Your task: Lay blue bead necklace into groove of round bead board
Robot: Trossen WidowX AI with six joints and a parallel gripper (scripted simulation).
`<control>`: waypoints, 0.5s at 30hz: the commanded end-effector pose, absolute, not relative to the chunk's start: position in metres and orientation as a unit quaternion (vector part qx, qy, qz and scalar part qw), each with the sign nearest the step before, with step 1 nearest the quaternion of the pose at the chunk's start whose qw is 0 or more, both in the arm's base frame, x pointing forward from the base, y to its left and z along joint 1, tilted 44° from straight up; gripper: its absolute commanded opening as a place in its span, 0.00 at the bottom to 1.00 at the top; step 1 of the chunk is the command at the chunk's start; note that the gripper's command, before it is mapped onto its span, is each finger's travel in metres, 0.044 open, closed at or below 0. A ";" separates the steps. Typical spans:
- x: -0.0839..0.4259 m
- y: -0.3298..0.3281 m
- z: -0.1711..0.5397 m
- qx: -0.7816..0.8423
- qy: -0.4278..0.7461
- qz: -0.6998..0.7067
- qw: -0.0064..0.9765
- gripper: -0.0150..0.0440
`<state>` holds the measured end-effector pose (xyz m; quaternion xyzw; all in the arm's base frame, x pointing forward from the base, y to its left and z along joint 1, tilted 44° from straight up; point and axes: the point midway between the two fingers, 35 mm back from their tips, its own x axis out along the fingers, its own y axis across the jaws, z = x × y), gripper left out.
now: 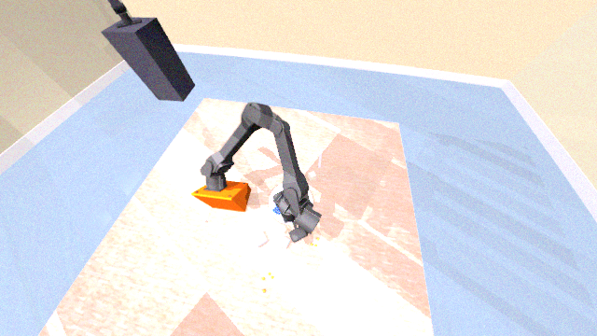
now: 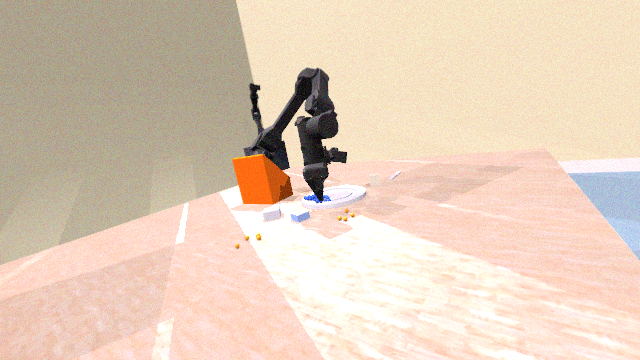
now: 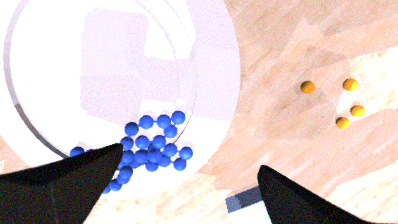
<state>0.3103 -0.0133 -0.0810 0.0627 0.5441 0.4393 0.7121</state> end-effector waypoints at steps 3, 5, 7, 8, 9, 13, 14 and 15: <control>0.311 -0.014 -0.080 0.060 0.543 0.440 0.713 1.00; 0.311 -0.014 -0.080 0.060 0.543 0.440 0.713 1.00; 0.311 -0.014 -0.080 0.060 0.543 0.440 0.713 1.00; 0.311 -0.014 -0.080 0.060 0.543 0.440 0.713 1.00; 0.311 -0.014 -0.080 0.060 0.543 0.440 0.713 1.00; 0.293 -0.014 -0.072 0.047 0.535 0.450 0.714 0.82; 0.286 -0.014 -0.068 0.041 0.531 0.454 0.714 0.78; 0.278 -0.014 -0.065 0.036 0.528 0.458 0.714 0.78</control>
